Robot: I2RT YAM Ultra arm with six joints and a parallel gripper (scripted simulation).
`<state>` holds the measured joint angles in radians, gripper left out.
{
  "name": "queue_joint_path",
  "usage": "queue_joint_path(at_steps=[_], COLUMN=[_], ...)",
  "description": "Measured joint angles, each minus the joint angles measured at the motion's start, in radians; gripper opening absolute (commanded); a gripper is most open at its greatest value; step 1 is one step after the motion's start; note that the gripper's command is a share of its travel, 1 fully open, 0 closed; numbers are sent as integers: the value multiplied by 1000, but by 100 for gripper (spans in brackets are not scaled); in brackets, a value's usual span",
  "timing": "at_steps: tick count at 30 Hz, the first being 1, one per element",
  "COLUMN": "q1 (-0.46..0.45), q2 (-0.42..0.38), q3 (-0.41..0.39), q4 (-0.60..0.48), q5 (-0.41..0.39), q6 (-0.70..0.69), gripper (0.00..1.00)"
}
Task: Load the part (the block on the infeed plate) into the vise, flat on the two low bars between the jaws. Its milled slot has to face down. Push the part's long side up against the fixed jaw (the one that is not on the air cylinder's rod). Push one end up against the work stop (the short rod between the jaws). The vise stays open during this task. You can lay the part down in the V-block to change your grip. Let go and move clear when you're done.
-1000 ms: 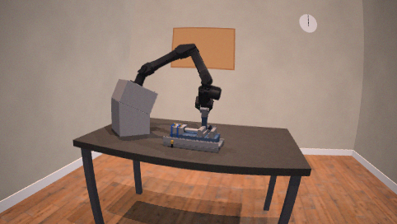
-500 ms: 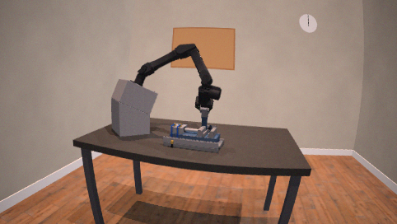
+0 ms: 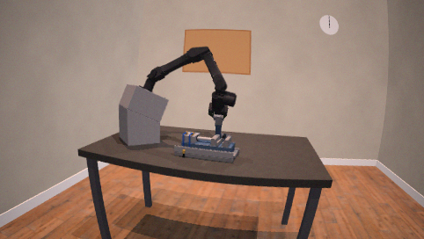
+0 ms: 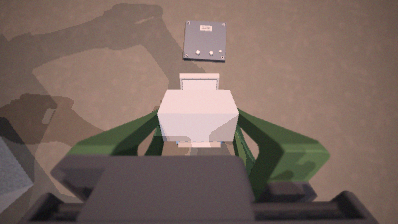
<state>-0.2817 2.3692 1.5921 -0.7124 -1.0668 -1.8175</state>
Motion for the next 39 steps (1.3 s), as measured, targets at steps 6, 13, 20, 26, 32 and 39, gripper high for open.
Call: queue_joint_path(at_steps=[6,13,20,26,32,39], q1=[0,0,0,0,0,0], q2=[0,-1,0,0,0,0], q3=[0,0,0,0,0,0], q4=[0,0,0,0,0,0], q5=[0,-6,-11,-13,-13,-13], q6=[0,0,0,0,0,0], gripper=[0,81,81,81,81,81])
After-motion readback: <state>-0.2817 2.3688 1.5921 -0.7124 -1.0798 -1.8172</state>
